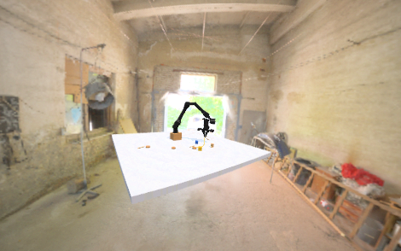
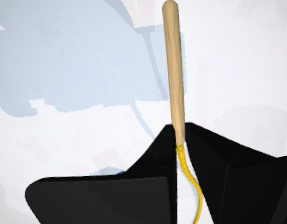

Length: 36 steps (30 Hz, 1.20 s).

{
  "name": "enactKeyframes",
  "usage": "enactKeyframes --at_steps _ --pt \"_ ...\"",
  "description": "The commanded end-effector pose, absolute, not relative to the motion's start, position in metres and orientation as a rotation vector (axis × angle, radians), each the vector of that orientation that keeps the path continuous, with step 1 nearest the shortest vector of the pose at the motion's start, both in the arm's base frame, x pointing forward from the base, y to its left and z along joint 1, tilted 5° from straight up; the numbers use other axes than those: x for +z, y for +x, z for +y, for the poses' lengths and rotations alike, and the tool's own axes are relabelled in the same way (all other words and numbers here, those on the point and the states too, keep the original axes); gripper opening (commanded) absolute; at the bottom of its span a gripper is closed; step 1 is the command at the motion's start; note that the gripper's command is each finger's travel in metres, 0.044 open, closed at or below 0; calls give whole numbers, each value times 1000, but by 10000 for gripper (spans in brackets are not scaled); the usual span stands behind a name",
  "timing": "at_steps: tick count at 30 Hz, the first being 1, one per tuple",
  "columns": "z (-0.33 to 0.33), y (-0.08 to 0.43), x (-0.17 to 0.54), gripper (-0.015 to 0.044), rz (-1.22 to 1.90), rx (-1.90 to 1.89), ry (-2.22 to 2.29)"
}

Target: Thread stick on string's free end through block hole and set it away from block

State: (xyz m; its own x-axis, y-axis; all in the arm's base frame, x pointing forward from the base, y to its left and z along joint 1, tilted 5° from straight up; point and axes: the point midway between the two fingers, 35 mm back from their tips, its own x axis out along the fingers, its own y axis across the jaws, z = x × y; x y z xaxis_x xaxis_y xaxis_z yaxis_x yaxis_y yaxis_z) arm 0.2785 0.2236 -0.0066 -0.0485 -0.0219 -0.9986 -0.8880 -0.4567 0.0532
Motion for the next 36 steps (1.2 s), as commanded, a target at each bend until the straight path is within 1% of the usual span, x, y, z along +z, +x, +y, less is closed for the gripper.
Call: enactKeyframes --at_steps 1,18,36 --pt "222 283 -9 0 1083 1491 -1444" --pt "216 298 -9 0 1388 1009 -994" --pt "209 314 -9 0 1569 478 -492"
